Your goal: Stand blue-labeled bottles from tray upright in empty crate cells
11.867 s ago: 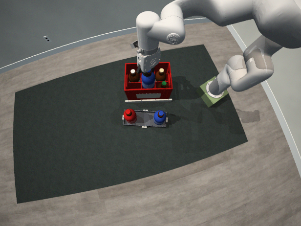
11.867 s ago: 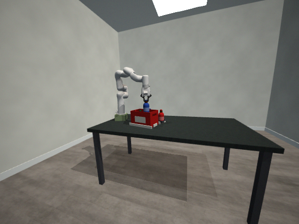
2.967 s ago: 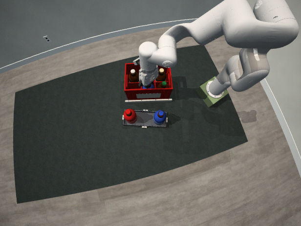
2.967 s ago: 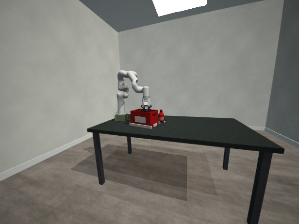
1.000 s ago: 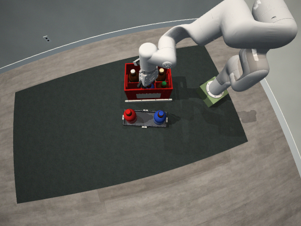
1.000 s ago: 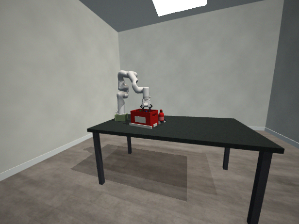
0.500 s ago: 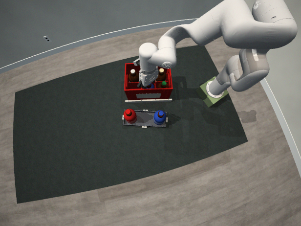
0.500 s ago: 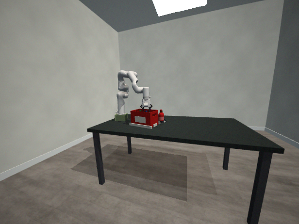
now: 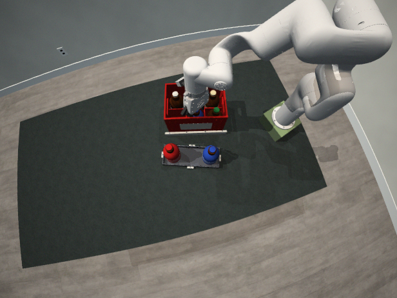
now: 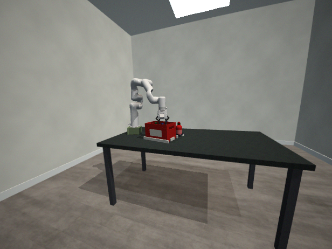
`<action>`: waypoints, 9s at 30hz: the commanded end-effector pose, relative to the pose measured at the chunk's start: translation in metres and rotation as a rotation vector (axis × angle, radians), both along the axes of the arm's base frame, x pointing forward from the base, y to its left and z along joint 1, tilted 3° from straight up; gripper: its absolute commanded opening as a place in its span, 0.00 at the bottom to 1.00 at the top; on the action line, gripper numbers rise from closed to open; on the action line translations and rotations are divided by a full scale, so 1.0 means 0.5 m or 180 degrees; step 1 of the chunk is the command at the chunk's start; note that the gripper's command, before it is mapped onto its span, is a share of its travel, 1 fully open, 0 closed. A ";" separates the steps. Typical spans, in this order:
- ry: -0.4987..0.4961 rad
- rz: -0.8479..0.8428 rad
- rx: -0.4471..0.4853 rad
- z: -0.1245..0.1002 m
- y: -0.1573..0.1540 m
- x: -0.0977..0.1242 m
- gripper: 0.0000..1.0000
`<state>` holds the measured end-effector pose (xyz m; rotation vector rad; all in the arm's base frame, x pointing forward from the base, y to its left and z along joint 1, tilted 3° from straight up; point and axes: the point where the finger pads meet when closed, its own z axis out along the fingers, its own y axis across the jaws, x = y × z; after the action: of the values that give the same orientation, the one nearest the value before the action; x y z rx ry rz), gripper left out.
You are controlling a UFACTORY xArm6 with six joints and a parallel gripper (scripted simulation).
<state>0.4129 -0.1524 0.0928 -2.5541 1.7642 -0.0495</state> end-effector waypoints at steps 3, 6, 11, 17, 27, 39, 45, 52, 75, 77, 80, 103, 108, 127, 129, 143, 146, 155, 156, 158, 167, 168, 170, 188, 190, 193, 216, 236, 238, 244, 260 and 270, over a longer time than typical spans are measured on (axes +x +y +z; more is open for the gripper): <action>-0.0013 0.0000 -0.0005 0.009 -0.001 0.002 0.65; -0.0013 0.0000 -0.0005 0.015 -0.001 0.002 0.65; -0.0013 0.0000 -0.0005 0.023 -0.001 0.002 0.65; -0.0013 0.0000 -0.0005 0.046 -0.002 0.000 0.65; -0.0013 0.0000 -0.0005 0.086 -0.002 -0.002 0.65; -0.0013 0.0000 -0.0005 0.141 -0.003 -0.004 0.65; -0.0013 0.0000 -0.0005 0.154 -0.003 -0.005 0.65; -0.0013 0.0000 -0.0005 0.166 -0.003 -0.006 0.65; -0.0013 0.0000 -0.0005 0.168 -0.003 -0.006 0.00; -0.0013 0.0000 -0.0005 0.168 -0.003 -0.006 0.00; -0.0013 0.0000 -0.0005 0.168 -0.003 -0.006 0.00; -0.0012 0.0000 -0.0005 0.170 0.185 0.003 0.00; -0.0014 0.0000 -0.0004 0.170 0.291 -0.004 0.65; -0.0014 0.0000 -0.0004 0.172 0.378 -0.006 0.65; -0.0014 0.0000 -0.0004 0.172 0.378 -0.006 0.65; -0.0014 0.0000 -0.0004 0.172 0.378 -0.006 0.65; -0.0014 0.0000 -0.0004 0.172 0.378 -0.006 0.65; -0.0013 0.0000 -0.0005 0.165 0.378 -0.005 0.65; -0.0013 0.0000 -0.0005 0.164 0.378 -0.005 0.65; -0.0013 0.0000 -0.0005 0.161 0.378 -0.005 0.65; -0.0013 0.0000 -0.0005 0.145 0.379 -0.003 0.65; -0.0013 0.0000 -0.0005 0.142 0.379 -0.003 0.65; -0.0013 0.0000 -0.0005 0.137 0.379 -0.003 0.65; -0.0013 0.0000 -0.0005 0.094 0.379 0.001 0.65; -0.0013 0.0000 -0.0005 0.090 0.380 0.001 0.65; -0.0013 0.0000 -0.0005 0.085 0.380 0.002 0.65; -0.0013 0.0000 -0.0005 0.079 0.380 0.002 0.65; -0.0013 0.0000 -0.0005 0.079 0.380 0.005 0.65; -0.0013 0.0000 -0.0005 0.079 0.380 0.005 0.65; -0.0013 0.0000 -0.0005 0.079 0.380 0.005 0.65; -0.0013 0.0000 -0.0005 0.076 0.380 0.005 0.65; -0.0013 0.0000 -0.0005 0.066 0.380 0.006 0.65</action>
<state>0.4142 0.0375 0.1274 -2.5553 1.7650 -0.0514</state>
